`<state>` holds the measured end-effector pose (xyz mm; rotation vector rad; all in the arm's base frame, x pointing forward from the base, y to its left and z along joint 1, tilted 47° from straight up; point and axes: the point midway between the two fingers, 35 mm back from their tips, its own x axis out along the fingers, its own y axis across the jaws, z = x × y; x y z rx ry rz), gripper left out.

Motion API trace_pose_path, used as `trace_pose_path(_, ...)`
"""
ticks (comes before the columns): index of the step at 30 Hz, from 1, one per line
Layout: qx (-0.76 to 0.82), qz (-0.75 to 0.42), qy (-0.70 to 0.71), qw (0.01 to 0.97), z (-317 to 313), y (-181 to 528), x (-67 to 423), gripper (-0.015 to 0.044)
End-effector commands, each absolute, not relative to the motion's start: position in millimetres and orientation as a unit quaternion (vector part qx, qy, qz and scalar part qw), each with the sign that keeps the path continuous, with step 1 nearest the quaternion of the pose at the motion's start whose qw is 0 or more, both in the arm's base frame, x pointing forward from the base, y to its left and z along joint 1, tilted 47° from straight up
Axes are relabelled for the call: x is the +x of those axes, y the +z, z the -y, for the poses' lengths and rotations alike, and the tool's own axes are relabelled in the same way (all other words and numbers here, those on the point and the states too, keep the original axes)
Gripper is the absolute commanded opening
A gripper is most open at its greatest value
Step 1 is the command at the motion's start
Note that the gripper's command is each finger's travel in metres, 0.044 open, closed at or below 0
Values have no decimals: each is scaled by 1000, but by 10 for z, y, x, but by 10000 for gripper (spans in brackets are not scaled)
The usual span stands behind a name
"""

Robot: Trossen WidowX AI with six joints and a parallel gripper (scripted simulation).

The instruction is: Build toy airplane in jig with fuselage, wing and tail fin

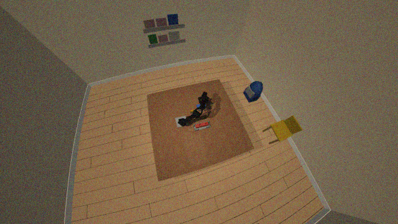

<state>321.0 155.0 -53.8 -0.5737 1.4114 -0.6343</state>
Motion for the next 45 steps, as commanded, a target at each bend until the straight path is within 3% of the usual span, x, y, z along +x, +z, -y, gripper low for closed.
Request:
trace_pose_path(1, -252, -628, -282, 680, -1648, -458, 3208, 0)
trace_pose_path(16, -256, -628, -291, 674, -1854, -165, 3134, 0)
trace_pose_path(45, -79, -540, -434, 717, -1164, 486, 3134, 0)
